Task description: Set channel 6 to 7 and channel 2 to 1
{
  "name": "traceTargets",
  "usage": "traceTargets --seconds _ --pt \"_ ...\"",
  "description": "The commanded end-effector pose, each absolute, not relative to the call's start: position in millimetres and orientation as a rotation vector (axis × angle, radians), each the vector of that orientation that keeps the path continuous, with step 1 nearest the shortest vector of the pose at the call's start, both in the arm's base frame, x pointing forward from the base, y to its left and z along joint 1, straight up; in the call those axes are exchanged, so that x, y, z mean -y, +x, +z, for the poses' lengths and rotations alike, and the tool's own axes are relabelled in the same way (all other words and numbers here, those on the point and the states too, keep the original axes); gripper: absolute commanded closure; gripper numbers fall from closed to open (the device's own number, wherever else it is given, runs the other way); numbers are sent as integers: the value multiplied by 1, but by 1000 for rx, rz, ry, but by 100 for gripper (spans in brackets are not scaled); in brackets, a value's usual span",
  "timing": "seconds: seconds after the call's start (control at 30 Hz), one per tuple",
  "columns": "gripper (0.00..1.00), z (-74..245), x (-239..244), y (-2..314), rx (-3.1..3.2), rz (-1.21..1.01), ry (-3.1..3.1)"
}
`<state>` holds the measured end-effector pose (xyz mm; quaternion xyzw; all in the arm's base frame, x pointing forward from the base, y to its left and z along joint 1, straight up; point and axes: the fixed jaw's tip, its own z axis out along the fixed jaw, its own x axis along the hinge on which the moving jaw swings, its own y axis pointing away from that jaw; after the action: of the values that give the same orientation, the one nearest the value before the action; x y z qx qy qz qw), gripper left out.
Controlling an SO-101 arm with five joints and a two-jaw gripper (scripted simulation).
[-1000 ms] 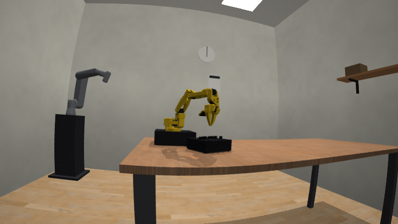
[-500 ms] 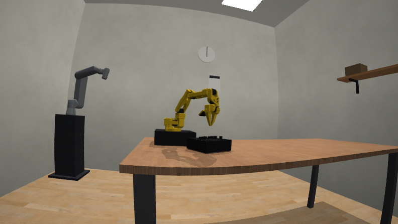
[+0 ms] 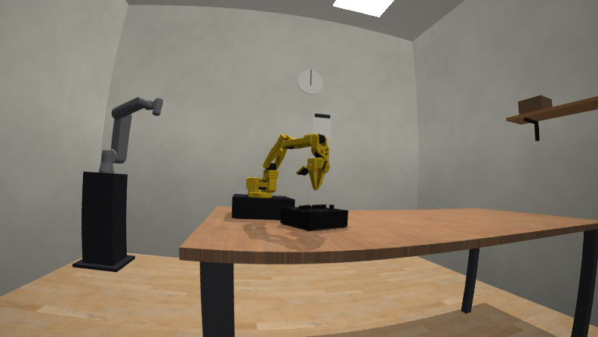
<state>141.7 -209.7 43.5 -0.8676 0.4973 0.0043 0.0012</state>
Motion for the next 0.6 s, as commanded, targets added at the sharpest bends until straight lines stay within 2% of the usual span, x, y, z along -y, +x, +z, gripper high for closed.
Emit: traceTargets --seconds 0.0,0.57 --pt "100 45 209 139 -1516 9 -2749" --pt "100 48 200 133 -707 5 -3058"
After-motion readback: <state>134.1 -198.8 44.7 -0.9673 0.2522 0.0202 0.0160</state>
